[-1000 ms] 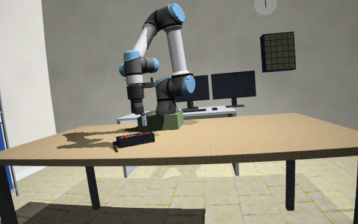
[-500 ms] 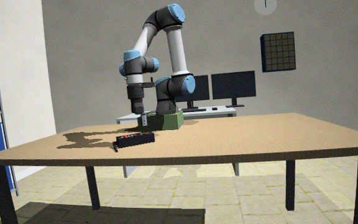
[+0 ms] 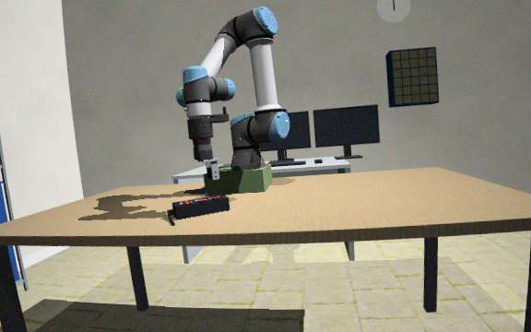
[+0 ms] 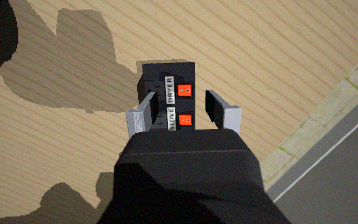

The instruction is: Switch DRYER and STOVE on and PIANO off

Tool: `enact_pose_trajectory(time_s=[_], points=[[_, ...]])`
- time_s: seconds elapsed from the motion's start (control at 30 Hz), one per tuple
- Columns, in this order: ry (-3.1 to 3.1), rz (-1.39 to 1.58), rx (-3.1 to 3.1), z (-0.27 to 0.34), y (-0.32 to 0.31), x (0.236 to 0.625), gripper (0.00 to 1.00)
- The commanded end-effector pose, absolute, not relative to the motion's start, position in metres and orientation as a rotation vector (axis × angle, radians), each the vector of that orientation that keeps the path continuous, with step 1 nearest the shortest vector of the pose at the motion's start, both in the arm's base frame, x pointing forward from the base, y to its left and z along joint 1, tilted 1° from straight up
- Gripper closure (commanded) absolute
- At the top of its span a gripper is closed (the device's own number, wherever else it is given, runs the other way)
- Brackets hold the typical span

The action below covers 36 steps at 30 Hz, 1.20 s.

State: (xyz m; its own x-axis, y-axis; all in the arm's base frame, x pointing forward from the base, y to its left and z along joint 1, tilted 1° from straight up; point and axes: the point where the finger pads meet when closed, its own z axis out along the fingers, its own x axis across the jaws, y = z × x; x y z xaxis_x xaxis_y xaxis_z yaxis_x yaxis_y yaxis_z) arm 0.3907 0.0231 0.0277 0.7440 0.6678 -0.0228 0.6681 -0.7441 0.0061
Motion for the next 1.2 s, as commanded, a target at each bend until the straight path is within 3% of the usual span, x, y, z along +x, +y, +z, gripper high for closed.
enact_pose_trajectory(time_s=[0.0,0.27,1.17], points=[[1.118,-0.027,2.920,0.059,0.023,0.392,0.00],[1.118,-0.027,2.920,0.098,0.024,0.392,0.00],[1.118,-0.027,2.920,0.104,0.024,0.392,0.00]])
